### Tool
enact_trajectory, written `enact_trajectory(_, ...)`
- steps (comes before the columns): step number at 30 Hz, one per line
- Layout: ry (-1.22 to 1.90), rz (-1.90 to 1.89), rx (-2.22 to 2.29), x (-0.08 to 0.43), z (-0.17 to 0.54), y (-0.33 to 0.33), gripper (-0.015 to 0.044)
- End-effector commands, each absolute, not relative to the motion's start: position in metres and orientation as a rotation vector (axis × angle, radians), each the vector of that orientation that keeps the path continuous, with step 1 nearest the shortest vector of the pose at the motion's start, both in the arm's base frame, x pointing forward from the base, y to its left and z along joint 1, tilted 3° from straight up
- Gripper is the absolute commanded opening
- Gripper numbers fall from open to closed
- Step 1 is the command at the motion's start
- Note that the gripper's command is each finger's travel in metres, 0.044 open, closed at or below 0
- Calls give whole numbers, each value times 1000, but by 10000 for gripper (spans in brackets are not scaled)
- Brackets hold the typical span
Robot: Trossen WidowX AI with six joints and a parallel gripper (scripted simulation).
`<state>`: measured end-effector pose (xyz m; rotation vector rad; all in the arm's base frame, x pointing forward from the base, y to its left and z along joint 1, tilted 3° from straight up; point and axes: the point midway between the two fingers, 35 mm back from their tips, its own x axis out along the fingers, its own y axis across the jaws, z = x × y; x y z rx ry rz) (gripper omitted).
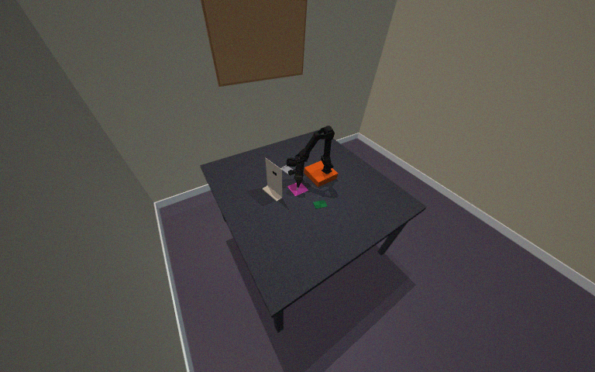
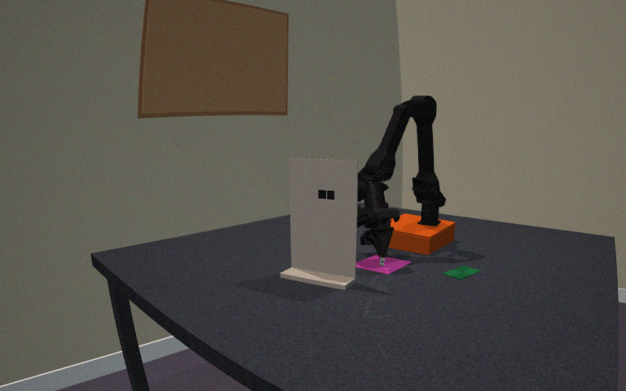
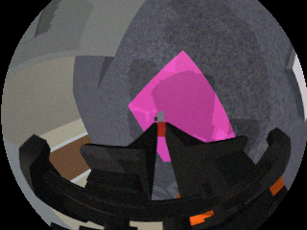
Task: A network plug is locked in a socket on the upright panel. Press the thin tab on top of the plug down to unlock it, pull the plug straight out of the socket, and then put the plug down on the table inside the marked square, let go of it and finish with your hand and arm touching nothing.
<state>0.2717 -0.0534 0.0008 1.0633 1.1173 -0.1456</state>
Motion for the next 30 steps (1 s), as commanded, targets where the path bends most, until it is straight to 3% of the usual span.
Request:
enact_trajectory(1, 1117, -145, 1063, 272, 1, -53, 0)
enact_trajectory(5, 1117, -145, 1063, 272, 1, -53, 0)
enact_trajectory(11, 1117, -145, 1063, 272, 1, -53, 156)
enact_trajectory(30, 1120, -151, 1062, 262, 17, -63, 156)
